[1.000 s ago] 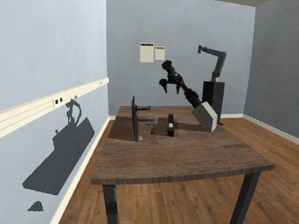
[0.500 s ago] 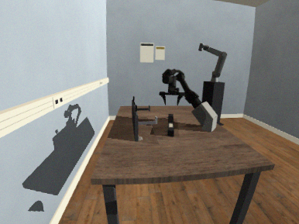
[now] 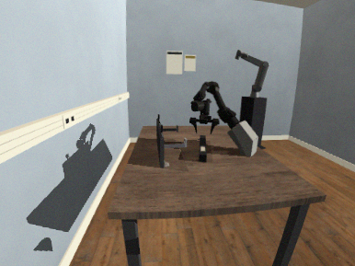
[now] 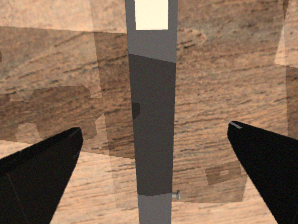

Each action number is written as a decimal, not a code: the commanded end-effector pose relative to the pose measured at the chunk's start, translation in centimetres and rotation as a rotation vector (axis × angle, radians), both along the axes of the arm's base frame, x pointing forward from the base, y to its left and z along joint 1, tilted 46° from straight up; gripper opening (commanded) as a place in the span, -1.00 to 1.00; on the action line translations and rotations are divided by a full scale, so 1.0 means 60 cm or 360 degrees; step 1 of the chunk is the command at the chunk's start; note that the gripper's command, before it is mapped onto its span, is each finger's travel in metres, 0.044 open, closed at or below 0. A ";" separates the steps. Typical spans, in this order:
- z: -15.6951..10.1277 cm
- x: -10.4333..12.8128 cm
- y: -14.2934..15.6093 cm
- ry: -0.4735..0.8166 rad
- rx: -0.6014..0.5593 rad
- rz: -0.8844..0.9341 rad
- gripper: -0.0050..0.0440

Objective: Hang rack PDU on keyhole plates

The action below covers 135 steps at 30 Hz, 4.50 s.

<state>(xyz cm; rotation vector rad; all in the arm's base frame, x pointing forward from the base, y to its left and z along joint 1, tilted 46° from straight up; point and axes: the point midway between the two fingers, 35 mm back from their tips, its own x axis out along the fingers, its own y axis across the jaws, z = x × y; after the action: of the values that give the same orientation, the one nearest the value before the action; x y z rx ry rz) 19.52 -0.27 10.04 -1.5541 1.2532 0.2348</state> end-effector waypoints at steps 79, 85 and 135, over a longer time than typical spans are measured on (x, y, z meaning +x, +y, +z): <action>-0.095 0.079 -0.065 -0.0030 0.0046 -0.0010 -0.80; -0.075 0.076 -0.037 -0.0053 0.0080 -0.0013 -0.81; 0.045 0.081 0.012 0.0181 -0.0116 0.0240 -1.00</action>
<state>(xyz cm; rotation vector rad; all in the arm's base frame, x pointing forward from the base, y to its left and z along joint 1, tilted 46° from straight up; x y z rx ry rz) 22.75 0.64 12.31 -1.6917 1.2805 0.3448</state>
